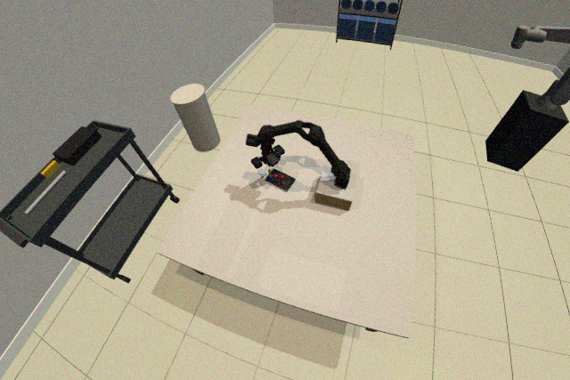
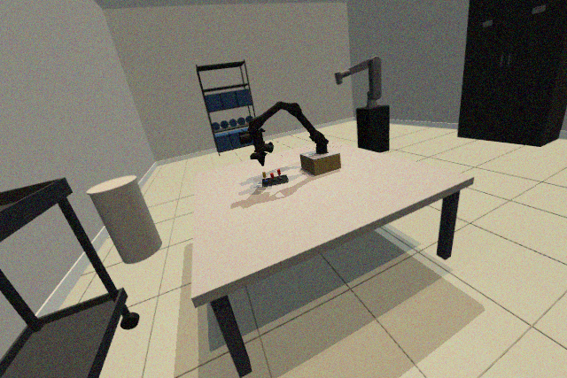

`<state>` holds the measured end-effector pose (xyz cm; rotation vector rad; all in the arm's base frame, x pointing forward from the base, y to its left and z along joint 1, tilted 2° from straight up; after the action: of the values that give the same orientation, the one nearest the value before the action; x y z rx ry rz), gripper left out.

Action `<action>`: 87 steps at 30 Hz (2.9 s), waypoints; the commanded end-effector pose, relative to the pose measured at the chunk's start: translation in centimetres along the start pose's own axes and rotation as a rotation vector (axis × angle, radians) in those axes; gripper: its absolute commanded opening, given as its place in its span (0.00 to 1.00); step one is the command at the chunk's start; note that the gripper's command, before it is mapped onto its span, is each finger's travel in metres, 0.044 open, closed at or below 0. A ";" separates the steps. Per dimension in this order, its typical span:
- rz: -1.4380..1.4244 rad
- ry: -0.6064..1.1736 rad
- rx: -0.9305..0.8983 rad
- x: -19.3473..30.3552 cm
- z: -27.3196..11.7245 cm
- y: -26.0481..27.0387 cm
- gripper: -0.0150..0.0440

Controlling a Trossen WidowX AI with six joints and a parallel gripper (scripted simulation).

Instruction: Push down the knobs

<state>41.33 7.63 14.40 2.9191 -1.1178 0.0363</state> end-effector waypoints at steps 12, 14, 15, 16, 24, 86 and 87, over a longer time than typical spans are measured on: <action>-0.374 -0.007 -0.003 0.2 -0.5 -0.5 0.25; -0.374 -0.007 -0.003 0.2 -0.5 -0.5 0.25; -0.374 -0.007 -0.003 0.2 -0.2 -0.5 0.25; -0.374 -0.007 -0.003 0.2 0.5 -0.5 0.25; -0.374 -0.007 -0.003 0.2 1.6 -0.5 0.25; -0.374 -0.007 -0.003 0.2 4.1 -0.4 0.25; -0.374 -0.007 -0.003 0.2 4.1 -0.4 0.25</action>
<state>41.83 7.73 10.33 3.0687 -0.5607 0.0200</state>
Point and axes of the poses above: the point midway between the two fingers, 35 mm back from their tips, its own z axis out along the fingers, its own y axis across the jaws, x = y × z, the point moved 9 cm from there along -z, back along the fingers, and after that the axes turned 15 degrees about z, right-handed, at the moved point
